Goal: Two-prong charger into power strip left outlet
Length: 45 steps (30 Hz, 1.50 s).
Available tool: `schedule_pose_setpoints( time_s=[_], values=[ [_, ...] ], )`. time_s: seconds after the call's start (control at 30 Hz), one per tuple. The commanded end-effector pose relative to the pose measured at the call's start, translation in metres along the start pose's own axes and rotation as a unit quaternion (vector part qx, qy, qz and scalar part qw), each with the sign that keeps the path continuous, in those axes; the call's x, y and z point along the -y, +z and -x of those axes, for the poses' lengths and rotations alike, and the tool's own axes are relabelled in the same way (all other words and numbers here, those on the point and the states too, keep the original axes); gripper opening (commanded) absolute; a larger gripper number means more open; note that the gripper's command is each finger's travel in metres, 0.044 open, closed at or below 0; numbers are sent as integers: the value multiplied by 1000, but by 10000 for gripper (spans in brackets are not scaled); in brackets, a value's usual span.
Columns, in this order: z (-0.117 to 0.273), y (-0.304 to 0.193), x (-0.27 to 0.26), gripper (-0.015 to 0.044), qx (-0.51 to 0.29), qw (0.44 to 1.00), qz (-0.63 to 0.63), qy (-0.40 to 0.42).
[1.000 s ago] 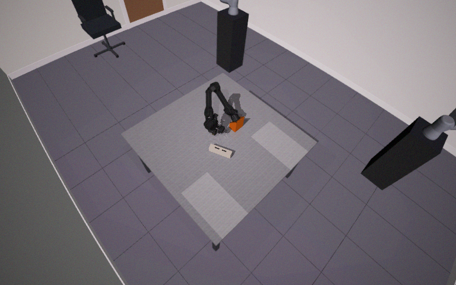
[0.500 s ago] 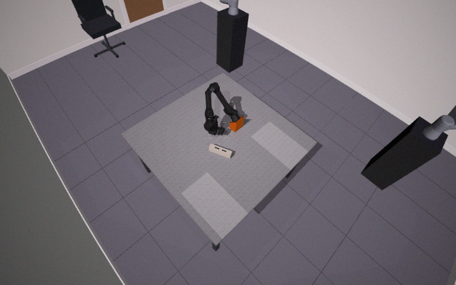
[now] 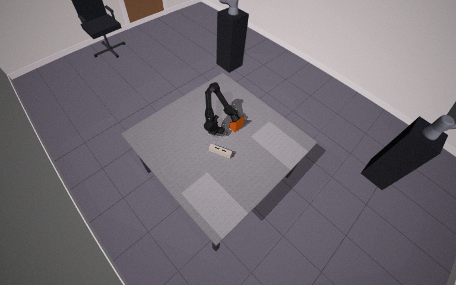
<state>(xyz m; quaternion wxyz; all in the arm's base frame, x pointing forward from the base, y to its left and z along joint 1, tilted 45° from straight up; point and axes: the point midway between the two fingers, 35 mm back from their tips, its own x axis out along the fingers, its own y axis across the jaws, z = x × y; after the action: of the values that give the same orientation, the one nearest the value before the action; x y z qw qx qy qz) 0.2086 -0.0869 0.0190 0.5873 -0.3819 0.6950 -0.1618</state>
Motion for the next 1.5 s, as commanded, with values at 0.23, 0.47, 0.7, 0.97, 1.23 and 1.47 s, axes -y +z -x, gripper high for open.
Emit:
schedule_pose_setpoints(
  time_s=[0.23, 0.47, 0.7, 0.97, 1.23, 1.47],
  values=[
    [12, 0, -1, 0, 0, 1000, 0, 2],
    [37, -2, -2, 0, 0, 1000, 2, 2],
    [56, -7, -3, 0, -2, 1000, 3, 0],
    [55, -1, -11, 0, -1, 1000, 5, 2],
    [53, 8, -24, 0, 1, 1000, 9, 3],
    [51, 15, -36, 0, 2, 1000, 12, 5]
  ],
)
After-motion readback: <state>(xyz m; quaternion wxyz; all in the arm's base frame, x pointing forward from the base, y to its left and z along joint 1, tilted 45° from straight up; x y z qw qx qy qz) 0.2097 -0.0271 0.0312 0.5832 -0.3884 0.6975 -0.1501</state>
